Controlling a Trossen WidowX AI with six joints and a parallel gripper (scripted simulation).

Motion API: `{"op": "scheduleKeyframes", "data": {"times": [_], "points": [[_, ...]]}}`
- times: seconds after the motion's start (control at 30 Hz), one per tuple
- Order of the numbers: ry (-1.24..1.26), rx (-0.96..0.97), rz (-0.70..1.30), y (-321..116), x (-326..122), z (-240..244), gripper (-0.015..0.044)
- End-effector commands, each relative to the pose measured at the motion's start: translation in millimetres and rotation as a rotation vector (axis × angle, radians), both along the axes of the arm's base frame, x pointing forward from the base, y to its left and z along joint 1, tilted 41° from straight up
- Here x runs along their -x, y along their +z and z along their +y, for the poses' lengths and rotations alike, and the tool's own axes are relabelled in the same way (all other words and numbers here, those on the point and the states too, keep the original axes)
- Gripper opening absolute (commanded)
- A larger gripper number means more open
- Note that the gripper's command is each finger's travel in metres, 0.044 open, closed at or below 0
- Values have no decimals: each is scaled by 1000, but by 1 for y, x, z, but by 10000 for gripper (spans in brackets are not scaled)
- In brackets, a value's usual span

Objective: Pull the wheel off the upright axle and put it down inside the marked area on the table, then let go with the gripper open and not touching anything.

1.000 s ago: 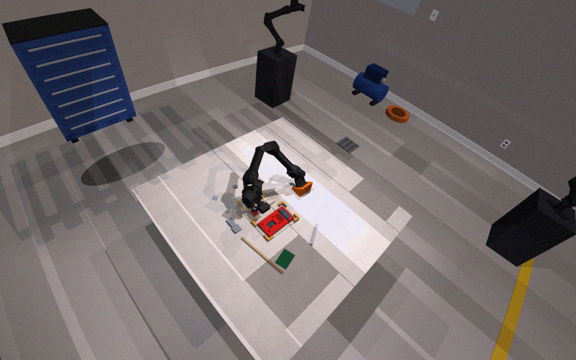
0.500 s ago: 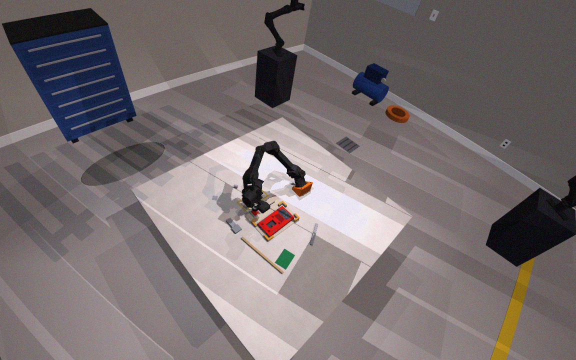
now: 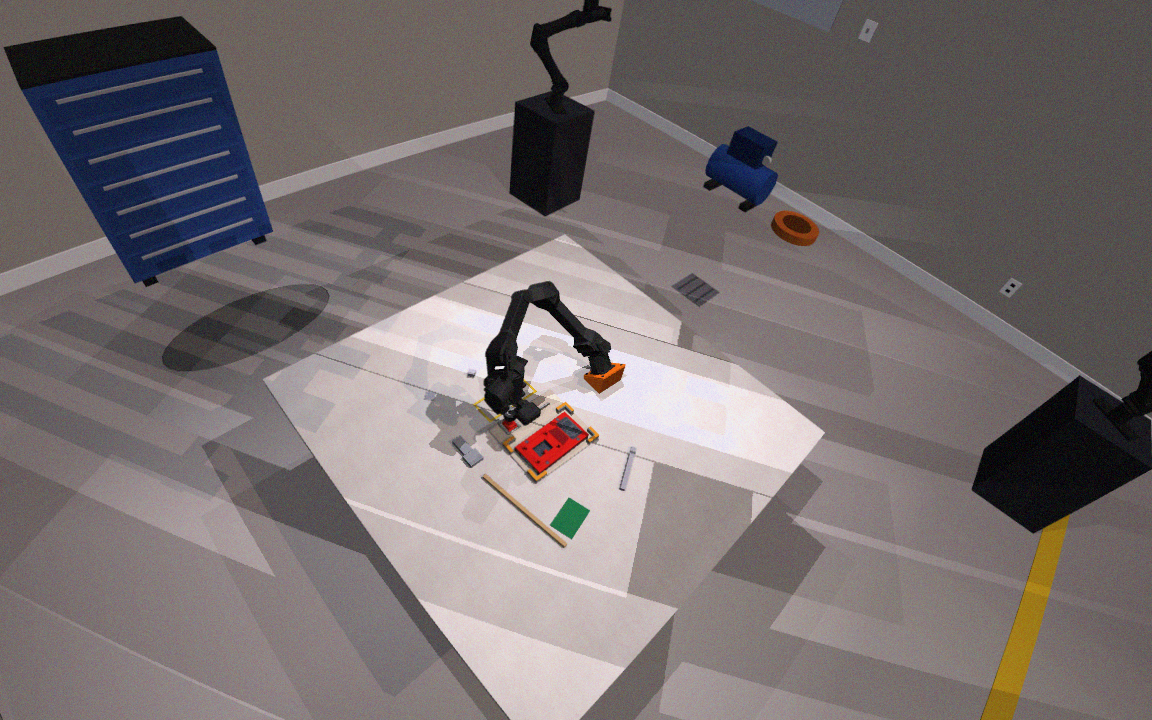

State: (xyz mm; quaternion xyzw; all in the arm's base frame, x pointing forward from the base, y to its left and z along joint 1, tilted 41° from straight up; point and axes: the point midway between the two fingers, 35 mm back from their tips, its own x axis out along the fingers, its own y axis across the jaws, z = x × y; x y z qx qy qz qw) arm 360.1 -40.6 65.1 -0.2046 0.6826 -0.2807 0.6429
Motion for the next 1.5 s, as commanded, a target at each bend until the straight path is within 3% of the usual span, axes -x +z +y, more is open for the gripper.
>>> {"op": "scheduleKeyframes", "data": {"times": [0.0,0.83,1.27,1.47], "points": [[-2,-2,-4,2,0,2,0],[-1,-1,-3,8,-1,8,0],[-1,-2,-3,34,-4,28,0],[4,-1,-2,40,4,14,0]]}}
